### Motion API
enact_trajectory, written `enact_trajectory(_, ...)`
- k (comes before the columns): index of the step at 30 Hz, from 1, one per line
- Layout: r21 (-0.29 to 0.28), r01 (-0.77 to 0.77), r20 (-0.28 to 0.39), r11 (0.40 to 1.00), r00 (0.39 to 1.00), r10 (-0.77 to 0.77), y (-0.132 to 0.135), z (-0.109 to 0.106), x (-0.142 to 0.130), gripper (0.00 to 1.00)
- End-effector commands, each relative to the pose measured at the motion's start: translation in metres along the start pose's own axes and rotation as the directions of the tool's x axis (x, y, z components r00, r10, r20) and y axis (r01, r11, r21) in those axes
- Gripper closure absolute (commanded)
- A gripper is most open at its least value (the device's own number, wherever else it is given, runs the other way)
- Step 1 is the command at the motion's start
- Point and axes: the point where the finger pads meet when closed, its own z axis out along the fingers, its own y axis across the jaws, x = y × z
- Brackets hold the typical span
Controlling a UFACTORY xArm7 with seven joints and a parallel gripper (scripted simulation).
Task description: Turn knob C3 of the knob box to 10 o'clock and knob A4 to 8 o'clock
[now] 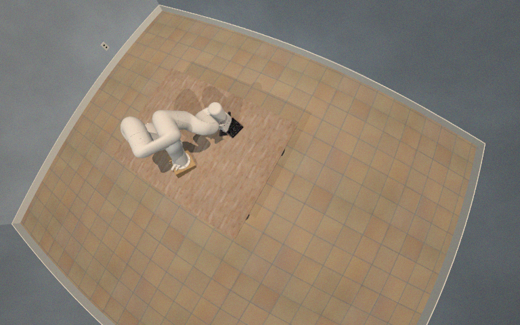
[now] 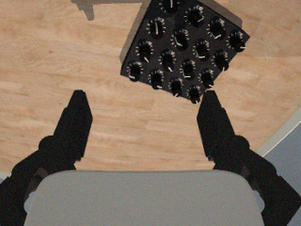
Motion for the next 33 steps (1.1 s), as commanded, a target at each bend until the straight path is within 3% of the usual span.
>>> enact_trajectory(1,-0.008,0.155,-0.009,0.988,0.988,-0.155,0.000,-0.001,-0.003,0.00)
enact_trajectory(6,-0.008,0.241,-0.009,0.971,0.971,-0.241,0.000,-0.002,-0.005,0.00)
enact_trajectory(7,-0.008,0.319,-0.008,0.948,0.948,-0.320,-0.001,-0.002,-0.006,0.00)
enact_trajectory(13,-0.007,0.460,-0.008,0.888,0.888,-0.460,-0.002,-0.001,-0.008,0.00)
enact_trajectory(21,-0.006,0.653,-0.008,0.758,0.758,-0.653,-0.005,-0.001,-0.012,0.00)
enact_trajectory(23,-0.006,0.653,-0.008,0.758,0.758,-0.653,-0.005,-0.001,-0.012,0.00)
enact_trajectory(25,-0.005,0.728,-0.009,0.686,0.686,-0.728,-0.006,0.000,-0.014,0.00)
enact_trajectory(33,-0.004,0.856,-0.011,0.517,0.517,-0.856,-0.008,0.001,-0.017,0.00)
